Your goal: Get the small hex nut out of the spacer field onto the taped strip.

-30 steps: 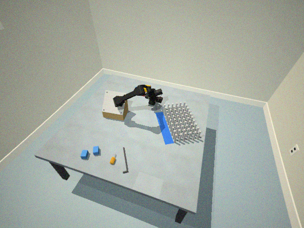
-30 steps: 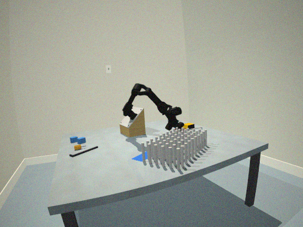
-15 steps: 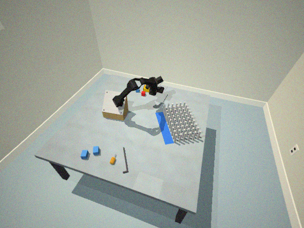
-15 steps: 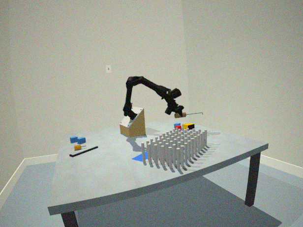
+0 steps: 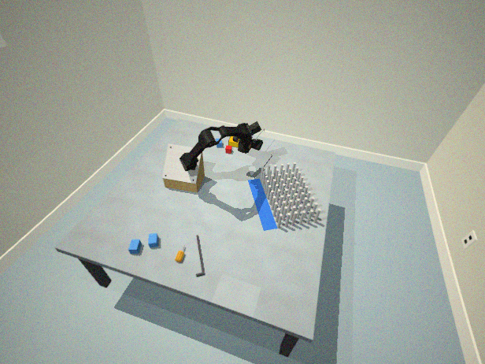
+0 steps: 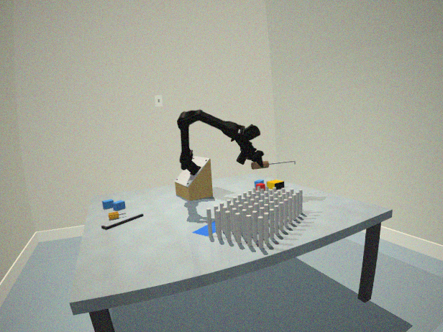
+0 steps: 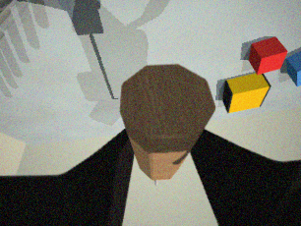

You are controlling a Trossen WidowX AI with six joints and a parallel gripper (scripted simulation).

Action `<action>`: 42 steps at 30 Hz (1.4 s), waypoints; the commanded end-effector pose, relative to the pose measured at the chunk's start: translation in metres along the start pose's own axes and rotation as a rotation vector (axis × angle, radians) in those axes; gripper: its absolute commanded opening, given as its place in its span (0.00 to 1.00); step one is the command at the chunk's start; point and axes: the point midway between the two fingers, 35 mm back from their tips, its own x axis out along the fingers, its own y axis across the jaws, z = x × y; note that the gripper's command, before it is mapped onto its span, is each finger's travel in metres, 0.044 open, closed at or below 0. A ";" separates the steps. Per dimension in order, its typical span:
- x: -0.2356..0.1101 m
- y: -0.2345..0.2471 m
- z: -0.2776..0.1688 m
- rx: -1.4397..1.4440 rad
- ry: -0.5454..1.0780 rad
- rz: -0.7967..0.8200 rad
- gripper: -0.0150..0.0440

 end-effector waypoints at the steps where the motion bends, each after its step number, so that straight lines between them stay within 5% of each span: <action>1: -0.021 0.019 0.013 0.047 0.015 0.035 0.25; 42: -0.156 0.088 0.193 0.467 0.027 0.318 0.25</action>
